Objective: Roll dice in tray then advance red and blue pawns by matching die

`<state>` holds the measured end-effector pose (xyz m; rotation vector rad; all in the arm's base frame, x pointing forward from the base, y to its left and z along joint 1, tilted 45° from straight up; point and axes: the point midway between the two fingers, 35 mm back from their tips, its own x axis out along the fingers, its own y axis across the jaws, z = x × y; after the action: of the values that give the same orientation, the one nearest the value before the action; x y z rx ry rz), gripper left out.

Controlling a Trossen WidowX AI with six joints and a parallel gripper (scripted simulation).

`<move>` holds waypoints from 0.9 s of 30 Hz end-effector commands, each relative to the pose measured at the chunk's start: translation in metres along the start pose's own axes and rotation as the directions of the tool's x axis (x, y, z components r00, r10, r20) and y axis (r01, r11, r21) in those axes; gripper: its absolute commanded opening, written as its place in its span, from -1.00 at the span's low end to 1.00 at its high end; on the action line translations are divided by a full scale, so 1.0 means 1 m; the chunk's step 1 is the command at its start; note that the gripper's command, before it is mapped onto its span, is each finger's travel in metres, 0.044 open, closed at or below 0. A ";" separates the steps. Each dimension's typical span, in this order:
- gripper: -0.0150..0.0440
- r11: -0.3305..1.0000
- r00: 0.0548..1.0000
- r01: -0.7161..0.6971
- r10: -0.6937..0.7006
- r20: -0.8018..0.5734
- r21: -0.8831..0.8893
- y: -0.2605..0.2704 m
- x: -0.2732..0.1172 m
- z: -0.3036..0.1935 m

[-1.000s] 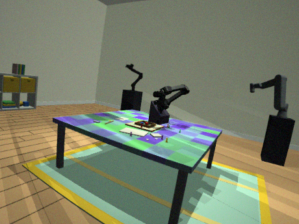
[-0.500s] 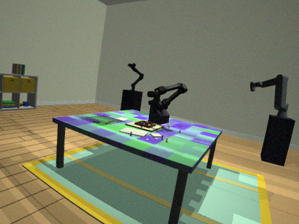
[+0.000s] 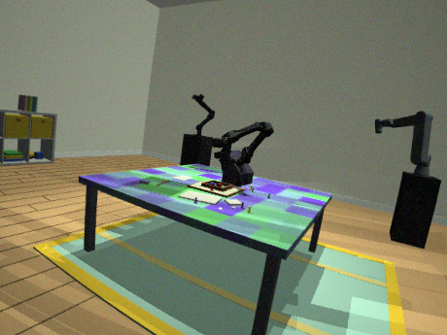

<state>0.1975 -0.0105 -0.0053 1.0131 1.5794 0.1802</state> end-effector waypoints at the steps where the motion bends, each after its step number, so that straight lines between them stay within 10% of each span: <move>1: -0.49 1.000 1.000 0.003 -0.003 -0.016 0.004 -0.020 0.011 0.000; 27: -0.49 1.000 1.000 -0.018 0.018 -0.006 0.002 -0.067 0.064 0.001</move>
<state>0.1726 -0.0214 -0.0844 1.0107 1.5620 0.1874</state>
